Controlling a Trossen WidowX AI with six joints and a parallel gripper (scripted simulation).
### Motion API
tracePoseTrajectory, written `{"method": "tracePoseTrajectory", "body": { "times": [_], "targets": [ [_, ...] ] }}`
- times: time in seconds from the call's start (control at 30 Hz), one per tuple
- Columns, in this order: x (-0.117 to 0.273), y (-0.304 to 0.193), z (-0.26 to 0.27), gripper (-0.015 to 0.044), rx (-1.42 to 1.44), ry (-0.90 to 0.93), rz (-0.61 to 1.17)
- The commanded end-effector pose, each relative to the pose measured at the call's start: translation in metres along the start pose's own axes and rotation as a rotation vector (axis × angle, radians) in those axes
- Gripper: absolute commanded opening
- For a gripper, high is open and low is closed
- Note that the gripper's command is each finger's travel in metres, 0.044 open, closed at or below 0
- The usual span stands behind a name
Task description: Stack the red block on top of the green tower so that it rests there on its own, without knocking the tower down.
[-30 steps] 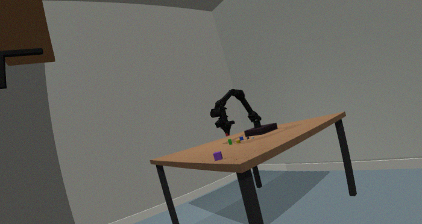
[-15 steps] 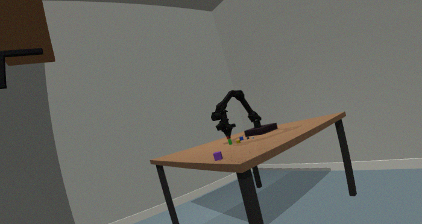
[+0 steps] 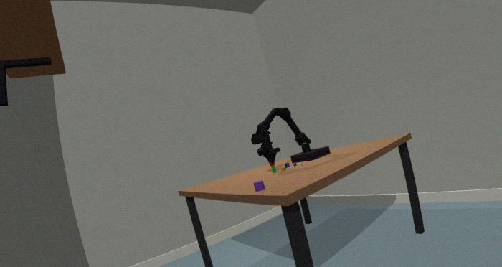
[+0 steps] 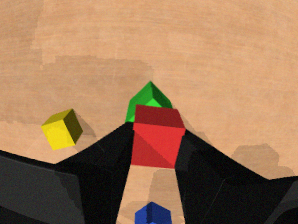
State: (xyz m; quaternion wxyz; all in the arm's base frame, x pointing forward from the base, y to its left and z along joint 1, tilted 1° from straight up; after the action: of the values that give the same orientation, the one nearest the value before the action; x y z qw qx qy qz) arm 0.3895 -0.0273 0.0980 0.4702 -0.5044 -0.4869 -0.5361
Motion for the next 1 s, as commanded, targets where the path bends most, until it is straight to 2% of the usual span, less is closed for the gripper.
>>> {"method": "tracePoseTrajectory", "body": {
  "times": [0.0,0.67,0.97],
  "targets": [
    [-0.0022,0.0000,-0.0003,0.0000,0.001,-0.005,0.003],
    [0.0023,0.0001,0.0000,0.0000,0.001,-0.005,0.003],
    [-0.0013,0.0001,0.0000,0.0236,0.000,0.000,0.001]
  ]
}}
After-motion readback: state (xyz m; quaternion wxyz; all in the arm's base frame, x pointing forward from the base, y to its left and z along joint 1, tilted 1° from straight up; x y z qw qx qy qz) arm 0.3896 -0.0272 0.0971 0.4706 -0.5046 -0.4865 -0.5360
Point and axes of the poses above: the point midway between the two fingers, 35 mm back from their tips, its own x axis back along the fingers, its own z axis across the jaws, y = z × x, the point moved 5 cm from there along x, back along the fingers, and after that the axes turned 8 degrees about x, right-handed, at the moved point
